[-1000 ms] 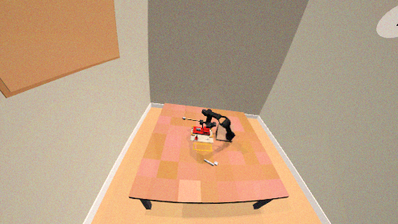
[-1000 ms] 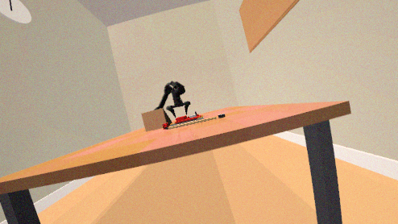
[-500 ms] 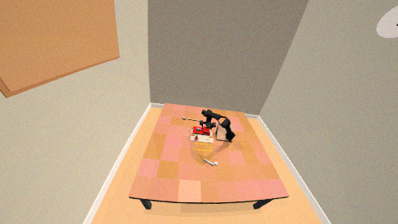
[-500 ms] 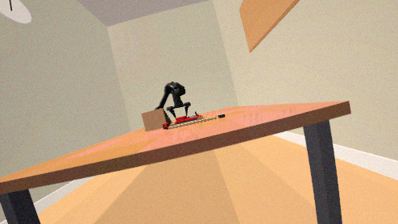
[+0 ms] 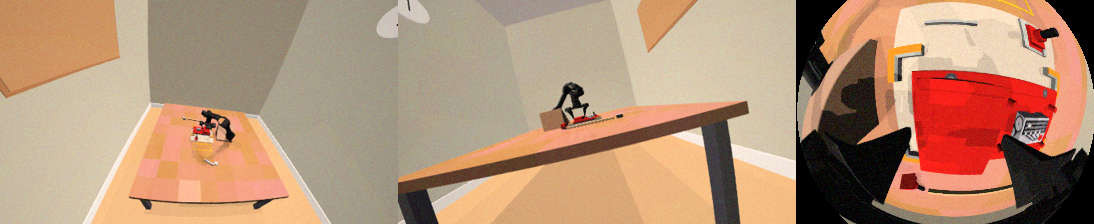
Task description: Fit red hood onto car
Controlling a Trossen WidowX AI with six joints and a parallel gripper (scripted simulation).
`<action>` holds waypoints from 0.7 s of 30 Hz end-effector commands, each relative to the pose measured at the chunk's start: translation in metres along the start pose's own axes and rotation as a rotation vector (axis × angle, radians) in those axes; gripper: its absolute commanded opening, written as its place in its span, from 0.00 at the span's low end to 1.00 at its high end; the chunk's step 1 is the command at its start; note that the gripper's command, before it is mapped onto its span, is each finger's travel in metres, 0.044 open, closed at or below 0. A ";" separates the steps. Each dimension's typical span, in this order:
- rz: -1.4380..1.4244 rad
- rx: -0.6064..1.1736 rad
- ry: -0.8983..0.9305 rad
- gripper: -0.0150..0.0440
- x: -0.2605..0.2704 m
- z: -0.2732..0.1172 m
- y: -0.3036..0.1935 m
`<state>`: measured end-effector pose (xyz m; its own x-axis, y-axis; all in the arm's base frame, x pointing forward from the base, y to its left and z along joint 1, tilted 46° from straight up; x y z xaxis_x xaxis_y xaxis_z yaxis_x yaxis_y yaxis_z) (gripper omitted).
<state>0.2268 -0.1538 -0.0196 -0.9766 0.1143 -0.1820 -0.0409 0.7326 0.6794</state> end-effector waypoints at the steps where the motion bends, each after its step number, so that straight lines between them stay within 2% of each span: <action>1: 0.005 -0.005 -0.002 1.00 0.001 0.003 0.001; 12: 0.005 -0.005 -0.002 1.00 0.001 0.008 0.001; 15: 0.000 0.000 0.000 0.87 0.000 0.006 0.000; 21: 0.000 0.000 0.000 0.80 0.000 0.006 0.000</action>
<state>0.2279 -0.1493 -0.0239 -0.9768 0.1146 -0.1810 -0.0401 0.7320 0.6801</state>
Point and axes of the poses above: the point midway between the two fingers, 35 mm back from their tips, its own z axis out along the fingers, its own x axis across the jaws, y = z × x, the point moved 2 cm from there along -z, back along the fingers, and after that the axes turned 14 degrees about -z, right-handed, at the moved point
